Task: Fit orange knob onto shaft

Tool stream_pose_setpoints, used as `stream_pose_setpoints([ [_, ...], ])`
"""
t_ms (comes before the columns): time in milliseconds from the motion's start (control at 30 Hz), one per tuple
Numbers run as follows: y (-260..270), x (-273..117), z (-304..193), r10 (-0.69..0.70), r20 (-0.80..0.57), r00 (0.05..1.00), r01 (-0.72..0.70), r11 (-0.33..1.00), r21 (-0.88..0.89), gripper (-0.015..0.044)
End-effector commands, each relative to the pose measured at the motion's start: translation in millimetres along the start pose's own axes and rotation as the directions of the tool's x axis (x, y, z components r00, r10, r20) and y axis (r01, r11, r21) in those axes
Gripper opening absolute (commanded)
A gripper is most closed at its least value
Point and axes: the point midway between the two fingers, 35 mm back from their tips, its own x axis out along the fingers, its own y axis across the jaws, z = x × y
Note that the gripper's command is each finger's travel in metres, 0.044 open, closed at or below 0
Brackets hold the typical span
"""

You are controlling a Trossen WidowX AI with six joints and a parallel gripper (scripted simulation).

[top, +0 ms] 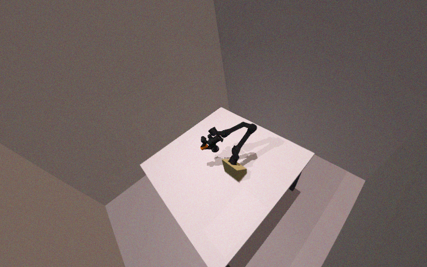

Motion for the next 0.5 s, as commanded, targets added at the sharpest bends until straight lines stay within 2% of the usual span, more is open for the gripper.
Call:
stream_pose_setpoints([
  [0, 0.9, 0.5, 1.2, 0.017, 0.003, 1.0, -0.017, 1.0, 0.004, 0.0],
  [200, -2.7, 4.5, 1.6, -0.034, 0.004, 0.999, 0.033, 0.999, 0.005, 0.0],
  [467, -11.5, 15.2, 1.6, -0.189, 0.0, 0.982, 0.189, 0.982, 0.008, 0.0],
])
